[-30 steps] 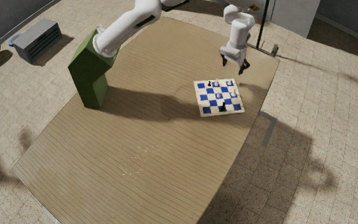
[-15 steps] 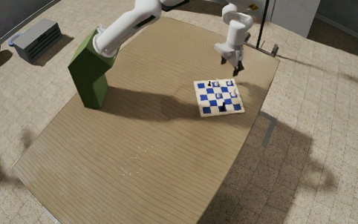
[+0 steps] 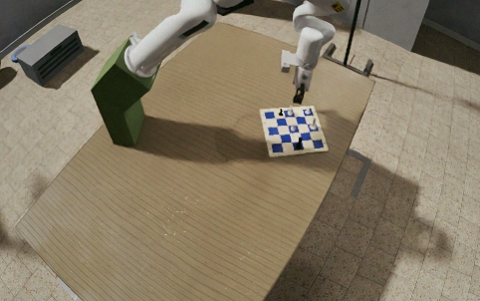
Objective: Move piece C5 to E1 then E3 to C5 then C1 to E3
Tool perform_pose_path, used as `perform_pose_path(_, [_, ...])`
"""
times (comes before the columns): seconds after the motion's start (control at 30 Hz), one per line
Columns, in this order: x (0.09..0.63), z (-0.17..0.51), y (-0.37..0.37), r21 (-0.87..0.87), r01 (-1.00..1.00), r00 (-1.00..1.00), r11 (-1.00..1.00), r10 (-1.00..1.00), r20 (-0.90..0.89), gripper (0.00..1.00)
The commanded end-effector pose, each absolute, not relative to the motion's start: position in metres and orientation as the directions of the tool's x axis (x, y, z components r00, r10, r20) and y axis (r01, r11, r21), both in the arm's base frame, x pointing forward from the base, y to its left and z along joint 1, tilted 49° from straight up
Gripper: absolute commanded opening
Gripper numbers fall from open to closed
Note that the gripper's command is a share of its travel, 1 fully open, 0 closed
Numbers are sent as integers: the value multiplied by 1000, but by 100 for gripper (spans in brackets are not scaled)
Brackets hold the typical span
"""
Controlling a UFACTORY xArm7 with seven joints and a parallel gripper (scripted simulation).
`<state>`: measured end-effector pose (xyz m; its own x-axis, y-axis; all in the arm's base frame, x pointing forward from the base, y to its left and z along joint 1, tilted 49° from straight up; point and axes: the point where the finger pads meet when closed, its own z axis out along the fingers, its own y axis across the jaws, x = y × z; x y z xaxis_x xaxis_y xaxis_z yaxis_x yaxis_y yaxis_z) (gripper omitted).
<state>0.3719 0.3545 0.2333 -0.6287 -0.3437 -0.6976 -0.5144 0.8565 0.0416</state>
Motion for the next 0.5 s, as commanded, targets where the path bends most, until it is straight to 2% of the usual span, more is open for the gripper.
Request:
perform_pose_path(0.0, [367,228,351,114,-406,-636,907,-191,-748,100])
perform_pose_path(0.27, [364,225,349,164,-364,-664,917,-132,-736,100])
perform_pose_path(0.3, [364,225,349,164,-364,-664,917,-132,-736,41])
perform_pose_path(0.47, [364,225,349,164,-364,-664,917,-132,-736,41])
